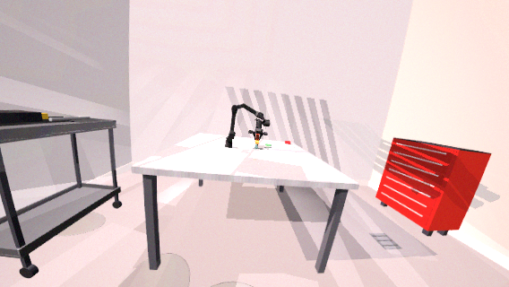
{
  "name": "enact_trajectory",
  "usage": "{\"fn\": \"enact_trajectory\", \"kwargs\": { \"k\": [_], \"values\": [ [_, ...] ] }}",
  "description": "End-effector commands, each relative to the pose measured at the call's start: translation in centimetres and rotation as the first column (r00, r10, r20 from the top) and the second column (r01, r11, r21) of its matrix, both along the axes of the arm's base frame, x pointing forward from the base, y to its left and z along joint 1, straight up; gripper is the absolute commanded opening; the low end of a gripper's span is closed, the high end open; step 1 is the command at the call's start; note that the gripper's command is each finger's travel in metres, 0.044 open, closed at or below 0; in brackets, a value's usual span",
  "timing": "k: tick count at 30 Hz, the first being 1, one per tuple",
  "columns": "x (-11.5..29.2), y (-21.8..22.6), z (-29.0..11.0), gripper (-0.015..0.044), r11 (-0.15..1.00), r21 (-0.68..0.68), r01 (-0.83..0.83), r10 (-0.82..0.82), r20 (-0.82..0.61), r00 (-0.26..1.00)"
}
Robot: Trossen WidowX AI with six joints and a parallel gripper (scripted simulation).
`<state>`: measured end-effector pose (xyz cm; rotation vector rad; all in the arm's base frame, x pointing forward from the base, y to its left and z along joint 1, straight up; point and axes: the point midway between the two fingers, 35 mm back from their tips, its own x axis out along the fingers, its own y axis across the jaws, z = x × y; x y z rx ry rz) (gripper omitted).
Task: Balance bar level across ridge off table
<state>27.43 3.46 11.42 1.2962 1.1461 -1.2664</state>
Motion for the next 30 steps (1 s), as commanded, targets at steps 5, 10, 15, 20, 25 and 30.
{"fn": "enact_trajectory", "kwargs": {
  "k": [5,10,15,20,25,30],
  "values": [
    [0.04,0.02,-0.05,0.0,1.0,0.001,0.003,-0.003,0.002,1.0],
    [0.04,0.02,-0.09,0.0,1.0,0.001,0.003,-0.003,0.002,1.0],
    [0.04,0.03,-0.13,0.0,1.0,0.001,0.003,-0.003,0.002,1.0],
    [0.04,0.03,-0.18,0.0,1.0,0.001,0.003,-0.003,0.002,1.0],
    [0.04,0.03,-0.22,0.0,1.0,0.001,0.003,-0.003,0.002,1.0],
    [0.04,0.03,-0.26,0.0,1.0,0.001,0.003,-0.003,0.002,1.0]
  ]
}}
